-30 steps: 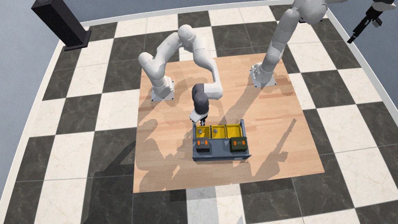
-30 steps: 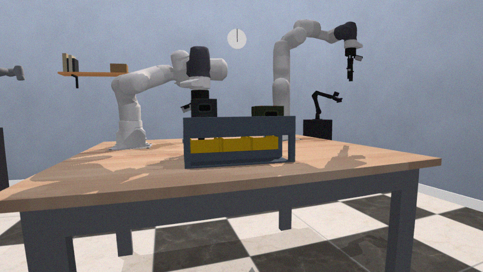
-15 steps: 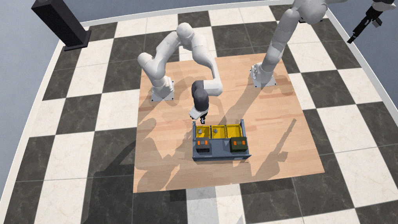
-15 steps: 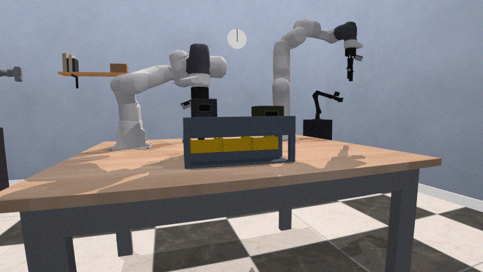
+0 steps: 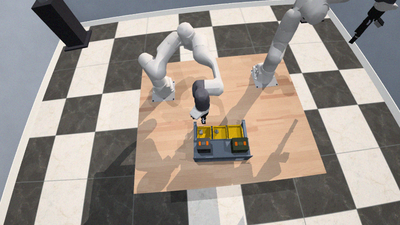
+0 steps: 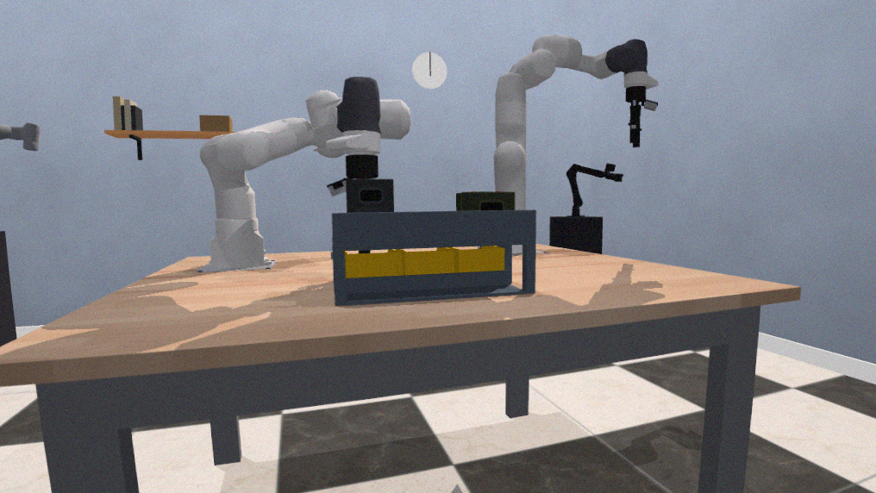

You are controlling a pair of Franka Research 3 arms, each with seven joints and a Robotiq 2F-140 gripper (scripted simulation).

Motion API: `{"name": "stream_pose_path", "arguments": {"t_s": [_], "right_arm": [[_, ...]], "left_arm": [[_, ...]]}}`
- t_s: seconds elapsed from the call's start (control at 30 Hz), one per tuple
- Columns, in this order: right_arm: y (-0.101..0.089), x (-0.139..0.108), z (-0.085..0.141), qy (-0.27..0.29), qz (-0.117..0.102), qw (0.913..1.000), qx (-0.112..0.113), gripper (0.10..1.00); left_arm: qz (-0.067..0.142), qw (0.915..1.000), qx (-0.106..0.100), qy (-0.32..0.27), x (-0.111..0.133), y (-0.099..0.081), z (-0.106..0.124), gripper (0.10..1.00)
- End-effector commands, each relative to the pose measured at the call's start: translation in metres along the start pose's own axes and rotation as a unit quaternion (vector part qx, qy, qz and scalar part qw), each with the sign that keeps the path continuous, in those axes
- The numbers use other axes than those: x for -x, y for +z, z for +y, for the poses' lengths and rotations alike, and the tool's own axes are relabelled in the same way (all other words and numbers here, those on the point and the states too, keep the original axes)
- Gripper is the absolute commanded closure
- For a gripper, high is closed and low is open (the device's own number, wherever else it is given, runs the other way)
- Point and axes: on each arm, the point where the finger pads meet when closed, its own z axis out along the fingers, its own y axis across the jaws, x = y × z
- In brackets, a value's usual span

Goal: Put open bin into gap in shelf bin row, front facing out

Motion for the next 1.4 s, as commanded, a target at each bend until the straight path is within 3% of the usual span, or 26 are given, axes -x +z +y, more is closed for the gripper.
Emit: {"name": "stream_pose_path", "arguments": {"t_s": [0.0, 0.6, 1.37], "right_arm": [[-0.007, 0.0, 0.002, 0.002, 0.0, 1.0, 0.002, 0.999], [-0.054, 0.0, 0.002, 0.002, 0.0, 1.0, 0.002, 0.999], [-0.056, 0.0, 0.002, 0.002, 0.0, 1.0, 0.002, 0.999]], "left_arm": [[0.0, 1.0, 0.0, 0.0, 0.0, 0.0, 0.0, 0.098], [0.0, 1.0, 0.0, 0.0, 0.0, 0.0, 0.0, 0.098], [0.0, 1.0, 0.0, 0.0, 0.0, 0.0, 0.0, 0.098]]}}
